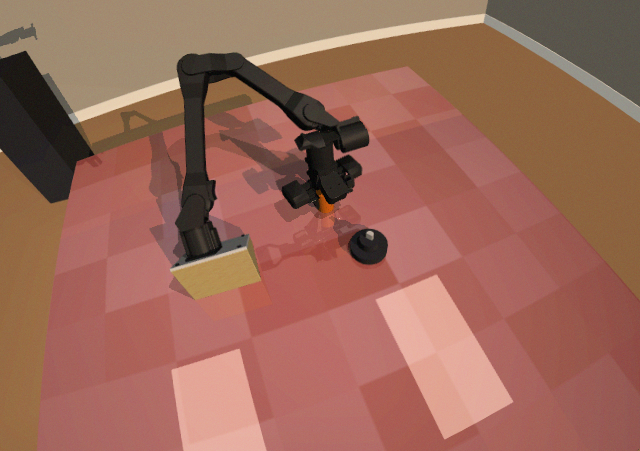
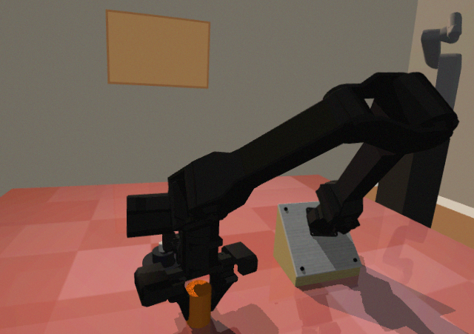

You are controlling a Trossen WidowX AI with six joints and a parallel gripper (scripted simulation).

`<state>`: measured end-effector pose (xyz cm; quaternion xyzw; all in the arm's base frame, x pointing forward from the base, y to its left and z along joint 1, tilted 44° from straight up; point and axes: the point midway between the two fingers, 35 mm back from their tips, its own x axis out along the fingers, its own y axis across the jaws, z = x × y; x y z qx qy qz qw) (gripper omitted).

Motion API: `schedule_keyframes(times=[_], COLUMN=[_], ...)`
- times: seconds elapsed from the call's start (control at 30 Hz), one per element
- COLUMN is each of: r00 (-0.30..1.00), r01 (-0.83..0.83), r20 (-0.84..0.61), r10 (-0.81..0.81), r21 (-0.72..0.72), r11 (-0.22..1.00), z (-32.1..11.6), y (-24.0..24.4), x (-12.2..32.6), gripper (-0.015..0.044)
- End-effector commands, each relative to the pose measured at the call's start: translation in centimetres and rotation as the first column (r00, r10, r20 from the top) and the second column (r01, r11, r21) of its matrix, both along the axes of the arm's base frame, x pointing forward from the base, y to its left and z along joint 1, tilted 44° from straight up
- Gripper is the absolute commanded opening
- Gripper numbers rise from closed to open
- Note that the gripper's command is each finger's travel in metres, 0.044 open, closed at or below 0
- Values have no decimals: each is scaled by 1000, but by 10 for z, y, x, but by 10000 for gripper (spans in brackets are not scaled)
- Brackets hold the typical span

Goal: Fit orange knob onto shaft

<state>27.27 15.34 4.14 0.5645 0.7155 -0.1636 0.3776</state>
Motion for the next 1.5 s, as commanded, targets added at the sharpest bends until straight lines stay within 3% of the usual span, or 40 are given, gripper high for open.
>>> schedule_keyframes(times=[0.0, 0.1, 0.6, 0.87, 1.47], r00=[1000, 1000, 1000, 1000, 1000], r01=[0, 0, 0, 3, 3], r20=[1, 1, 1, -5, -5], r10=[0, 0, 0, -3, -3], r21=[0, 0, 0, -1, -2], r11=[1000, 1000, 1000, 1000, 1000], z=[0, 0, 0, 58, 41], y=[0, 0, 0, -56, -41], x=[0, 0, 0, 7, 6], gripper=[184, 240, 240, 440, 440])
